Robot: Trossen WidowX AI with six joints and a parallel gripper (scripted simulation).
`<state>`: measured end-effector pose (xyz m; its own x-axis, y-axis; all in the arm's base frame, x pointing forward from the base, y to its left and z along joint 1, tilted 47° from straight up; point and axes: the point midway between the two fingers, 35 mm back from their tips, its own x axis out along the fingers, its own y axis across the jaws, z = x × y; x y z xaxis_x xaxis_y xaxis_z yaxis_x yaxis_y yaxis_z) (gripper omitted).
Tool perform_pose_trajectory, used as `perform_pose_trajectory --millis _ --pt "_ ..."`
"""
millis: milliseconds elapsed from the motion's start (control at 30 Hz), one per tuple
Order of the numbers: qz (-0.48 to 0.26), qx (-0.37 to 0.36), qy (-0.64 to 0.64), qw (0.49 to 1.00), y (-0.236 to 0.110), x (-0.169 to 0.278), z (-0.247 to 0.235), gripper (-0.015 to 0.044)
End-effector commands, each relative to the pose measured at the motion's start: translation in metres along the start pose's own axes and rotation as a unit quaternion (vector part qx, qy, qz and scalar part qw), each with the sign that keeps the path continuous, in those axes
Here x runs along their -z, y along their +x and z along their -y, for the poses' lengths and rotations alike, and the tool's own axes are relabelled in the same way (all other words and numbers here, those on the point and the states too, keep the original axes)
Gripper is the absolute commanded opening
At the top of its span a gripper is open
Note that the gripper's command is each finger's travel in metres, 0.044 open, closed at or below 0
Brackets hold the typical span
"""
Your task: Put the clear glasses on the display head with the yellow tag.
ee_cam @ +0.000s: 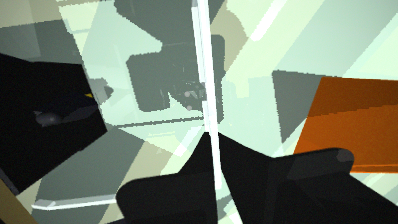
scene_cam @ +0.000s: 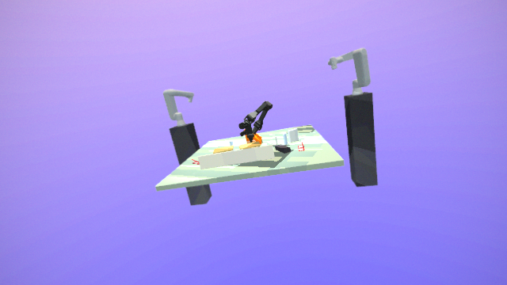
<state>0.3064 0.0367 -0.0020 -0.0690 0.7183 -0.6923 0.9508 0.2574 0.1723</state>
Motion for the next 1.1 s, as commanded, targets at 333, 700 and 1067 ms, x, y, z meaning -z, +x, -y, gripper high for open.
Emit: perform_pose_trajectory --millis 333,700,1067 --pt "-0.003 0.0 0.001 1.0 0.001 0.001 -0.021 0.0" --pt "-0.003 0.0 0.001 1.0 0.0 0.002 -0.037 0.0" --pt "-0.003 -0.001 0.0 1.0 0.0 0.002 -0.052 0.0"
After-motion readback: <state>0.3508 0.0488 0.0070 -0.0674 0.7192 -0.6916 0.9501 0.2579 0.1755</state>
